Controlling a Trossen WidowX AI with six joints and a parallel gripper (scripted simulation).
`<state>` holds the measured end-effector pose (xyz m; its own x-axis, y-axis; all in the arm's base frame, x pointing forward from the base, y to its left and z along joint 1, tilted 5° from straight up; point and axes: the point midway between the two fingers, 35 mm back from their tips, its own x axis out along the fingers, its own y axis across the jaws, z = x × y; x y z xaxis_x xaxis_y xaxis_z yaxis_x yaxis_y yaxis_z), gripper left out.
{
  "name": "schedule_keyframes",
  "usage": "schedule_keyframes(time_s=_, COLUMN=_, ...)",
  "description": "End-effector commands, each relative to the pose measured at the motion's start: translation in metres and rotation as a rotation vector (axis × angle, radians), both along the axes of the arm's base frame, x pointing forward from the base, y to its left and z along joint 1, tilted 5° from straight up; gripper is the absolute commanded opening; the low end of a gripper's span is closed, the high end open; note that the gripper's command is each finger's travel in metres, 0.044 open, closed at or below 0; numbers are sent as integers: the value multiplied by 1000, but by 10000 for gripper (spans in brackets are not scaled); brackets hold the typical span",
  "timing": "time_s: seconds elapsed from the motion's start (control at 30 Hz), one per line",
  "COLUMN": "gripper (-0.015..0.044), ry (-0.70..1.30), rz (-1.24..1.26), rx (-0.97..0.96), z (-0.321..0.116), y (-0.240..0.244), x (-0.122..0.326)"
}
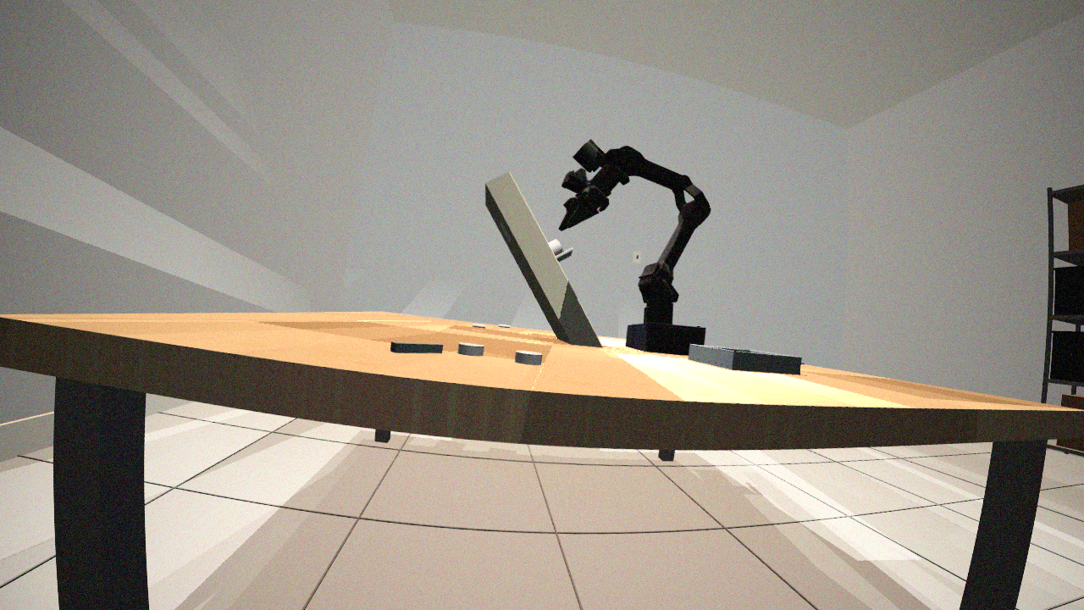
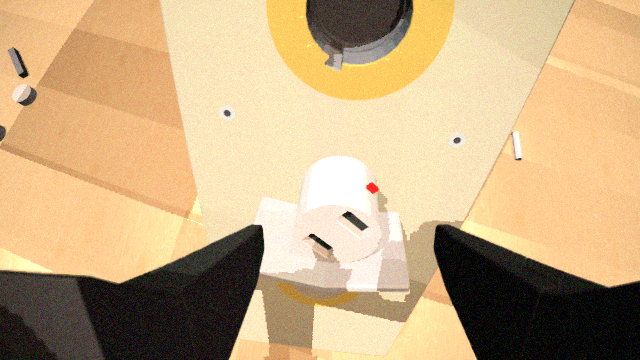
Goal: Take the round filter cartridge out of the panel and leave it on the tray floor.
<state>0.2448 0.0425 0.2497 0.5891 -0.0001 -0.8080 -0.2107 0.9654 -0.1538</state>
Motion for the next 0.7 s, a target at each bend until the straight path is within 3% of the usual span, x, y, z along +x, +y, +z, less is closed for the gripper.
schedule_keyframes(time_s=0.0, gripper=305, ry=64, rz=-109, rx=71, z=-17, y=-1, x=-5)
schedule_keyframes(time_s=0.67, gripper=305, ry=63, rz=-109, rx=71, z=-40, y=-1, x=11)
